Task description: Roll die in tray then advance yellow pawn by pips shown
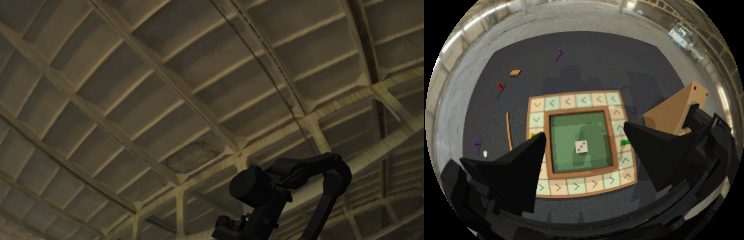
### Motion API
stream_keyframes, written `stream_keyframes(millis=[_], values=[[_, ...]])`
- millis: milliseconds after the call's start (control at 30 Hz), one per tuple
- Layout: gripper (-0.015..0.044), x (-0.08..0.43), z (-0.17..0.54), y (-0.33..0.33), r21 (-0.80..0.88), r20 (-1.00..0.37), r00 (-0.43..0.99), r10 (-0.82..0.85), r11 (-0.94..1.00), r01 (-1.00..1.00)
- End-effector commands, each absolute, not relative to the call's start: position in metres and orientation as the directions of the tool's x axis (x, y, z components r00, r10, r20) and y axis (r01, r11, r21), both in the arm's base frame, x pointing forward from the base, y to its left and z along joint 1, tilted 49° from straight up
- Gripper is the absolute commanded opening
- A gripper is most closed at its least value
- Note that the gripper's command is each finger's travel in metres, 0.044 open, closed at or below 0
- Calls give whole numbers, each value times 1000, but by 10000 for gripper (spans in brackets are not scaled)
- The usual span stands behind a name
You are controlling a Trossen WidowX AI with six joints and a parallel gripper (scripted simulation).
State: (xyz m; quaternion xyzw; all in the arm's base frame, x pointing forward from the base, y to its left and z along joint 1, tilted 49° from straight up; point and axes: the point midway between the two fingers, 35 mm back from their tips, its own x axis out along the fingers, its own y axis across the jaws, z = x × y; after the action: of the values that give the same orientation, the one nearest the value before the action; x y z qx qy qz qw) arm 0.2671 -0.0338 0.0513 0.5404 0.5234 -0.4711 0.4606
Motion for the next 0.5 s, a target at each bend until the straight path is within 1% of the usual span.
stream_keyframes(millis=[0, 100, 167, 300, 333, 367, 400, 467], values=[[440, 265, 28, -27, -40, -915, -36, 403, -1, 999], [440, 268, 16, -22, 4, -760, 19, 650, -24, 1000], [440, 272, 13, -22, 37, -678, 68, 732, -58, 998], [440, 272, 13, -22, 42, -667, 76, 741, -64, 997], [440, 266, 11, -22, -1, -722, 31, 691, -45, 999], [440, 266, 11, -22, -1, -722, 31, 691, -45, 999], [414, 267, 11, -22, 12, -721, 31, 692, -32, 999], [361, 278, 9, -23, 115, -717, 37, 696, 67, 991]])
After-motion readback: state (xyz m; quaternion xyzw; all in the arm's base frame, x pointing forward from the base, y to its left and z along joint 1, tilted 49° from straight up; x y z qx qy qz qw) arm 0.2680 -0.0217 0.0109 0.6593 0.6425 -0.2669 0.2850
